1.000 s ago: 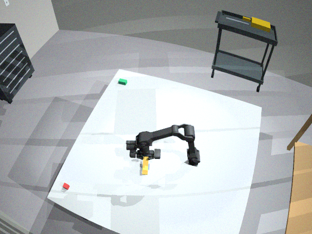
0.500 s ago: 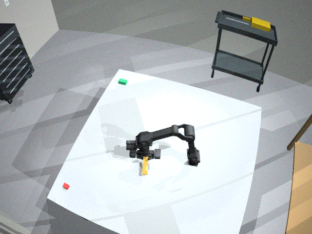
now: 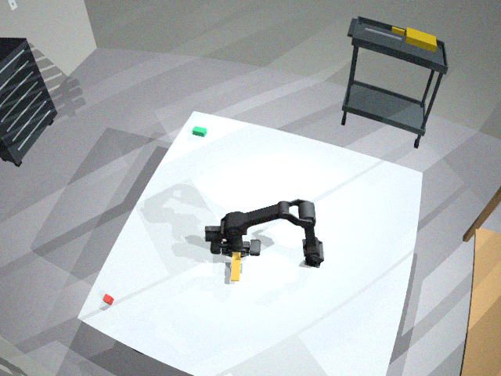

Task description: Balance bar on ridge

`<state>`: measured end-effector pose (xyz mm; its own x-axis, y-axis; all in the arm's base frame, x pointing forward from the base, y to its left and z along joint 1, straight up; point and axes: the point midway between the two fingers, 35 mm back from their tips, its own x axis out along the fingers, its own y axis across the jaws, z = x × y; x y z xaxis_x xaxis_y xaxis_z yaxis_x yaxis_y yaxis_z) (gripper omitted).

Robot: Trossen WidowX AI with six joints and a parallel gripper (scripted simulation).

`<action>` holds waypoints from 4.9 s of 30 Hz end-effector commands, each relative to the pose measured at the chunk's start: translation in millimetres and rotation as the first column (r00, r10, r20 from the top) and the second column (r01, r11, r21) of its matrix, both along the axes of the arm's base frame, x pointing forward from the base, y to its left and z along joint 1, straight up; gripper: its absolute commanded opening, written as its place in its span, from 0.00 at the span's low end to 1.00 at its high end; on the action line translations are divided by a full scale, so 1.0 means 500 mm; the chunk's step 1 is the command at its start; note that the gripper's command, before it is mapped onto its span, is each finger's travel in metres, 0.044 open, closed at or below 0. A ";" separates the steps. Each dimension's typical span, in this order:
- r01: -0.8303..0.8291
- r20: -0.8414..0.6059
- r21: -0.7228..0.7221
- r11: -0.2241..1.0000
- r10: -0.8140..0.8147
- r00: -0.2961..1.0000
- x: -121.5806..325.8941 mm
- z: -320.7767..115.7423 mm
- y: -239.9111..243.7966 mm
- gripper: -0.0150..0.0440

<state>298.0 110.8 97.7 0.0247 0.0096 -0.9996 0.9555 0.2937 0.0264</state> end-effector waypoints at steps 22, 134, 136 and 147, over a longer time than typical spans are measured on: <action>0.001 0.000 -0.001 1.000 -0.001 1.000 0.000 -0.006 -0.001 0.25; 0.001 0.001 0.001 1.000 -0.001 1.000 0.001 -0.002 -0.001 0.70; 0.001 0.001 0.001 1.000 -0.001 1.000 0.001 -0.002 -0.001 0.79; 0.001 0.002 0.001 1.000 -0.001 1.000 0.007 0.060 0.002 1.00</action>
<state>296.8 110.0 106.9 0.0107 0.0043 -0.9999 0.9563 0.2921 0.0115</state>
